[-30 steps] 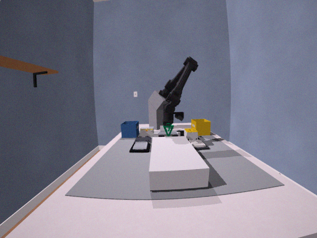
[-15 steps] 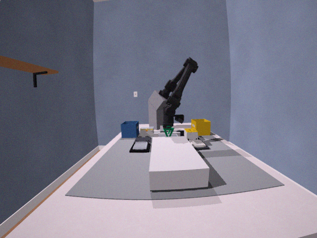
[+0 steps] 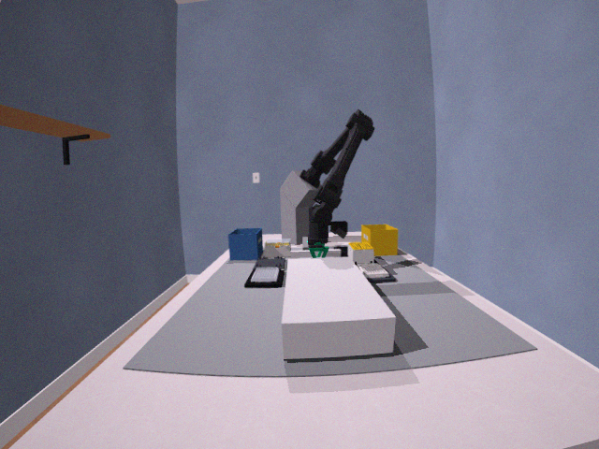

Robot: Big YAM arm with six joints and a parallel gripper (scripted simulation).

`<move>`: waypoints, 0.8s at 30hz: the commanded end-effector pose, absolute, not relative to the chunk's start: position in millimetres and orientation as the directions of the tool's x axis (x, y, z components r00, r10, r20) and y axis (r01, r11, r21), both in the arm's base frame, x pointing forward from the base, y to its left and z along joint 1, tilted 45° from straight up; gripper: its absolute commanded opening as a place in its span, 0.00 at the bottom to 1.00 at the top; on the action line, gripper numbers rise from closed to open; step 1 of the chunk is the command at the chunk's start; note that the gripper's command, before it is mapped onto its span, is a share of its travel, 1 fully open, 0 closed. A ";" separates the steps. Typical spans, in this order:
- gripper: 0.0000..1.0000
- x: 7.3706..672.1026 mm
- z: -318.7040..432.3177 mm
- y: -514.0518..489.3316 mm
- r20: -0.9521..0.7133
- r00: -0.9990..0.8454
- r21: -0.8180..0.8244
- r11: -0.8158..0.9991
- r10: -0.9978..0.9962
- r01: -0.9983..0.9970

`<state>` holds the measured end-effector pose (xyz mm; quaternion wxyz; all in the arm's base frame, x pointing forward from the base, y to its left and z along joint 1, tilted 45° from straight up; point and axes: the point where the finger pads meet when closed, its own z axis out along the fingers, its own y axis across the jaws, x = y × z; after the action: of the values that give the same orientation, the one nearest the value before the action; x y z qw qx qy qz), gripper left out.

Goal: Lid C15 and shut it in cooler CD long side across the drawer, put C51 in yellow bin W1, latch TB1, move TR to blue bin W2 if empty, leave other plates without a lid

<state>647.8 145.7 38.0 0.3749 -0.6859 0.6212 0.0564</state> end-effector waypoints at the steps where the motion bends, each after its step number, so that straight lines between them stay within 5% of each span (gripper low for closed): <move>1: 0.00 660.8 40.7 156.9 -0.541 0.242 -0.468 0.049 -0.805 -0.883; 24: 0.00 663.1 36.3 160.6 -0.540 0.246 -0.469 0.046 -0.805 -0.882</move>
<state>651.4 150.9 31.2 0.3749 -0.6864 0.6206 0.0565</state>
